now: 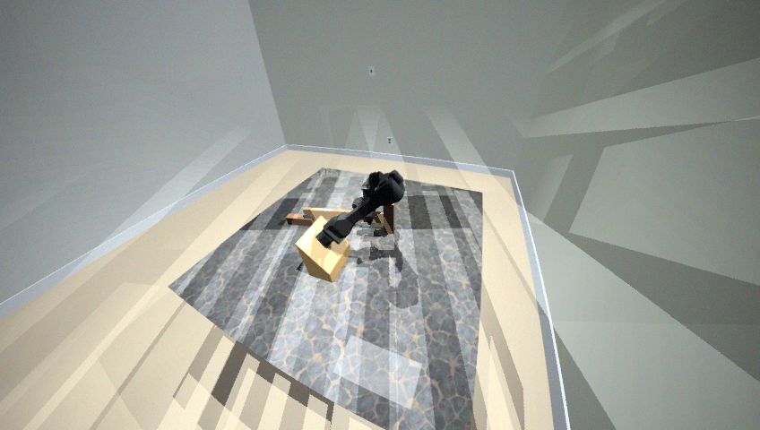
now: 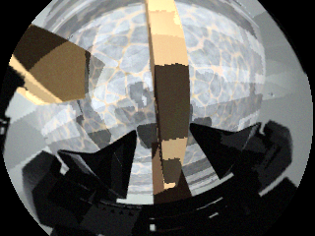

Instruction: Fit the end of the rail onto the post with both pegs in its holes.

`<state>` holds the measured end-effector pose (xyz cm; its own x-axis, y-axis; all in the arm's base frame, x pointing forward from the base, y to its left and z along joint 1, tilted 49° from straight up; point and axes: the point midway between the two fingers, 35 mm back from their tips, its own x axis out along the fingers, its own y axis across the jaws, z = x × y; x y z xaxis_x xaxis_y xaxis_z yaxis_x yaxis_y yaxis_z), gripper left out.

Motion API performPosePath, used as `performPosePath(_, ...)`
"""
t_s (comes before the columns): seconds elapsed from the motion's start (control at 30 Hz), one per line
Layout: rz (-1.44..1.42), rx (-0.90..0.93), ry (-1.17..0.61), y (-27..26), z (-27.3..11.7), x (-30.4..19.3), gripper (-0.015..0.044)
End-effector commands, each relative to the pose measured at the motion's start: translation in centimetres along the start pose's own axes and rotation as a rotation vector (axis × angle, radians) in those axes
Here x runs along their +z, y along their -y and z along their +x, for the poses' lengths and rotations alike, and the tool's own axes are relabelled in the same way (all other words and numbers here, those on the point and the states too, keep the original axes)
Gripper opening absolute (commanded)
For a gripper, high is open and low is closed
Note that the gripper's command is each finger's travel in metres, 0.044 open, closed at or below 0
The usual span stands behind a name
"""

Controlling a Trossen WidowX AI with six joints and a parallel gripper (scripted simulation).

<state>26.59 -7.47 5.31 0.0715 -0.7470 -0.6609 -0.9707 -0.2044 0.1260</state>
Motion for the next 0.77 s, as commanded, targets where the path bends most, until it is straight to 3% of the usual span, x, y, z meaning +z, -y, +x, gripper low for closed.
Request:
performPosePath(0.0,0.0,0.0,-0.001,0.0,0.0,0.0,0.044)
performPosePath(0.17,0.0,0.0,0.0,0.0,-0.1,0.1,0.044)
performPosePath(0.33,0.0,-0.006,0.001,0.0,-2.9,2.9,0.044)
performPosePath(0.73,0.0,-0.006,0.0,0.0,-3.0,3.1,0.044)
